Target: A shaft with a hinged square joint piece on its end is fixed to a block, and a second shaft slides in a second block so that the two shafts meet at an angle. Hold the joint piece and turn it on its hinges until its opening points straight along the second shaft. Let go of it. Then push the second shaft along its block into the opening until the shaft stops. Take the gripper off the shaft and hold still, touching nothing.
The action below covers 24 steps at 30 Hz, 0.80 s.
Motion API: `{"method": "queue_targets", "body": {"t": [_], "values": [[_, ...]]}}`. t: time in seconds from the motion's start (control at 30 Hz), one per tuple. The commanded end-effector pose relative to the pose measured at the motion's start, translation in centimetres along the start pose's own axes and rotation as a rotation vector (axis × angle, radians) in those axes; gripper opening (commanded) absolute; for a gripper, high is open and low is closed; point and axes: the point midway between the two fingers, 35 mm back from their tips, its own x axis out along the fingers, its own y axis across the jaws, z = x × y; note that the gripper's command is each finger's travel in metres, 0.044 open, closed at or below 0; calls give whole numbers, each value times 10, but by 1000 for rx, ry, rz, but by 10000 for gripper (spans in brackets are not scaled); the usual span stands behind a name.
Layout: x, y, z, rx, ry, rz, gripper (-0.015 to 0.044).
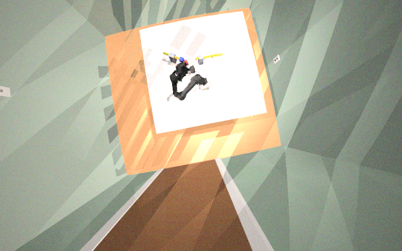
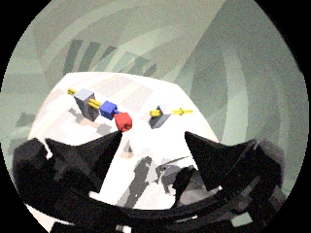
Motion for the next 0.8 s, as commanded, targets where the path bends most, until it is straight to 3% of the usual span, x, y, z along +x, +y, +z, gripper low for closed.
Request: {"method": "queue_targets", "body": {"t": [0.0, 0.77], "values": [[2, 2, -4, 31, 13, 19, 440], [17, 2, -2, 694, 286, 51, 440]]}}
